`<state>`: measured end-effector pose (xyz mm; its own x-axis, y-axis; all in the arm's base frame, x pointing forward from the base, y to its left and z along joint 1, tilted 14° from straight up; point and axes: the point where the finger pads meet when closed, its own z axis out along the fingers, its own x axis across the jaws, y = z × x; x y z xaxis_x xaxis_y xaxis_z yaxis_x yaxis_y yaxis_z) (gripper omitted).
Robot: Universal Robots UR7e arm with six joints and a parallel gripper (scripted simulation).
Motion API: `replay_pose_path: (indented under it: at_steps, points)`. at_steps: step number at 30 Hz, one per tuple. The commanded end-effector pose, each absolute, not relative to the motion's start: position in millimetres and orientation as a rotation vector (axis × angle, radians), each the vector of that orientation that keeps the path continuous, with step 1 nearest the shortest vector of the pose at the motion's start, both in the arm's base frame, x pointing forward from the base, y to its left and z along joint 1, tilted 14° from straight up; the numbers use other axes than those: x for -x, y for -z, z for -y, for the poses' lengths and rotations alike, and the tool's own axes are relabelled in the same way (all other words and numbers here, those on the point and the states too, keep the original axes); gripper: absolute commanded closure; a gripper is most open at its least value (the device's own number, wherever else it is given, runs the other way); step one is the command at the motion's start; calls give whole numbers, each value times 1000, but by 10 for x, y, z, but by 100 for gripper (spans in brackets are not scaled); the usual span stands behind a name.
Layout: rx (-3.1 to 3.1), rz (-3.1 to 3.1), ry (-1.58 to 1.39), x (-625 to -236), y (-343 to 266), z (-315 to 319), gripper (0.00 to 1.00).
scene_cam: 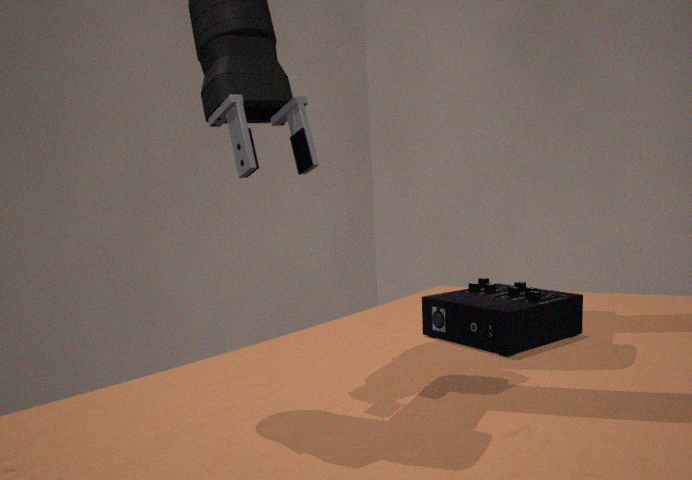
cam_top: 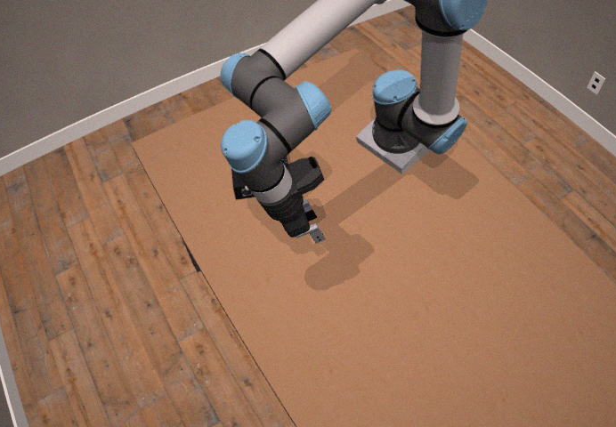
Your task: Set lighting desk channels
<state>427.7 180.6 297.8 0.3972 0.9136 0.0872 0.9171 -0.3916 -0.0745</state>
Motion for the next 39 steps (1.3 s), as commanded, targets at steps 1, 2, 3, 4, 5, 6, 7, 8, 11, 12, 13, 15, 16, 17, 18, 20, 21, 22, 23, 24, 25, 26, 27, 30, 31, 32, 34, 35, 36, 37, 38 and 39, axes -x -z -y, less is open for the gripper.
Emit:
replay_pose_path:
  at_steps: [1,2,3,4,5,6,7,8,11,12,13,15,16,17,18,20,21,22,23,24,25,26,27,30,31,32,34,35,36,37,38,39]
  points:
    - [2532,1667,51,-4278,-2984,-1806,0]
    - [2532,1667,51,-4278,-2984,-1806,0]
    - [2532,1667,51,-4278,-2984,-1806,0]
    - [2532,1667,51,-4278,-2984,-1806,0]
    - [2532,1667,51,-4278,-2984,-1806,0]
    - [2532,1667,51,-4278,-2984,-1806,0]
    - [2532,1667,51,-4278,-2984,-1806,0]
    - [2532,1667,51,-4278,-2984,-1806,0]
    - [2532,1667,51,-4278,-2984,-1806,0]
    - [2532,1667,51,-4278,-2984,-1806,0]
    - [2532,1667,51,-4278,-2984,-1806,0]
    - [2532,1667,51,-4278,-2984,-1806,0]
    - [2532,1667,51,-4278,-2984,-1806,0]
    - [2532,1667,51,-4278,-2984,-1806,0]
    - [2532,1667,51,-4278,-2984,-1806,0]
    - [2532,1667,51,-4279,-2983,-1801,0]
    - [2532,1668,52,-4280,-2983,-1795,0]
    - [2531,1668,53,-4281,-2981,-1785,0]
    - [2531,1670,55,-4283,-2980,-1771,0]
    - [2530,1671,57,-4286,-2978,-1752,0]
    - [2529,1673,60,-4289,-2975,-1728,0]
    - [2528,1676,64,-4293,-2972,-1697,0]
    - [2526,1679,68,-4298,-2968,-1661,0]
    - [2521,1693,85,-4313,-2950,-1514,0]
    - [2518,1698,93,-4318,-2943,-1452,0]
    - [2516,1705,101,-4322,-2935,-1384,0]
    - [2516,1705,101,-4322,-2935,-1384,0]
    - [2513,1712,109,-4326,-2925,-1310,0]
    - [2511,1720,119,-4329,-2915,-1230,0]
    - [2508,1728,128,-4331,-2904,-1145,0]
    - [2505,1737,139,-4331,-2892,-1054,0]
    - [2502,1747,150,-4329,-2879,-958,0]
